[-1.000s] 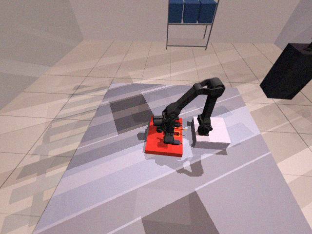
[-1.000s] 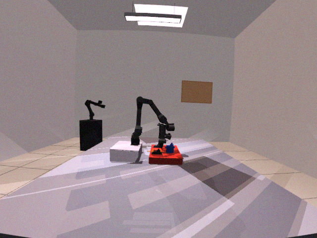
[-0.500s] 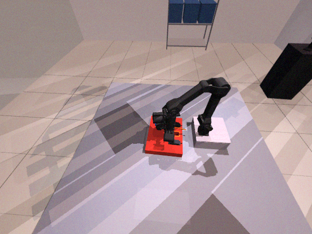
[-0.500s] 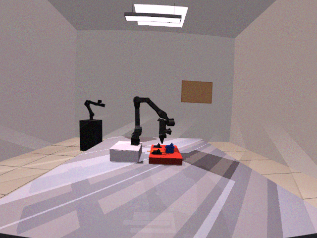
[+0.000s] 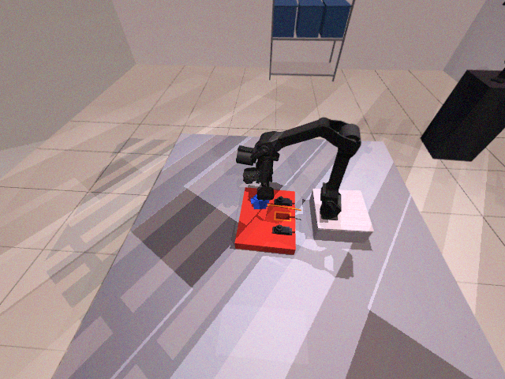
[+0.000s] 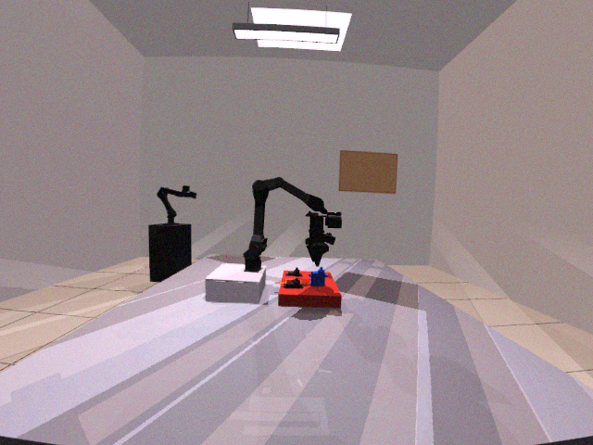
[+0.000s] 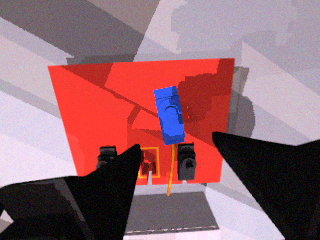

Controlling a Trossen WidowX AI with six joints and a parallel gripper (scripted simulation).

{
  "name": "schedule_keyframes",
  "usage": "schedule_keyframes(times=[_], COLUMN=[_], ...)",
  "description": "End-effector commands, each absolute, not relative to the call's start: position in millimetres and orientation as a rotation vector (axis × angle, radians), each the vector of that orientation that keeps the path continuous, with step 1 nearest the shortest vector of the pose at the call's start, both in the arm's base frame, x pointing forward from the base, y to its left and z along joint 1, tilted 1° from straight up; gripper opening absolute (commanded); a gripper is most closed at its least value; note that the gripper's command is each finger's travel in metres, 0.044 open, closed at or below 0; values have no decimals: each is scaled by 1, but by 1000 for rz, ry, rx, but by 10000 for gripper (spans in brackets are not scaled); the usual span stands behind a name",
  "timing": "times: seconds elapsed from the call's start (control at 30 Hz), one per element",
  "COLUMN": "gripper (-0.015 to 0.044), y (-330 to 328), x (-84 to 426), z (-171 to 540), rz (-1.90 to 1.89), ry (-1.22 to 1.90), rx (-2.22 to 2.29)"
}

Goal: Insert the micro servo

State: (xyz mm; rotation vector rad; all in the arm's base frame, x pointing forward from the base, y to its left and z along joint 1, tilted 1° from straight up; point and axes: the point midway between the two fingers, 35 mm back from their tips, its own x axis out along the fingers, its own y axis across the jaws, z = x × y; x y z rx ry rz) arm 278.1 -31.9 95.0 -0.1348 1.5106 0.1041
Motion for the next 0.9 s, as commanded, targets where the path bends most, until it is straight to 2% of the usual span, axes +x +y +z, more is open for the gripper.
schedule_keyframes(times=[0.0, 0.87], gripper=[440, 440], y=[-33, -34], x=[278, 280], z=[96, 50], rz=[128, 128], ry=[1520, 1521], rx=[-149, -149])
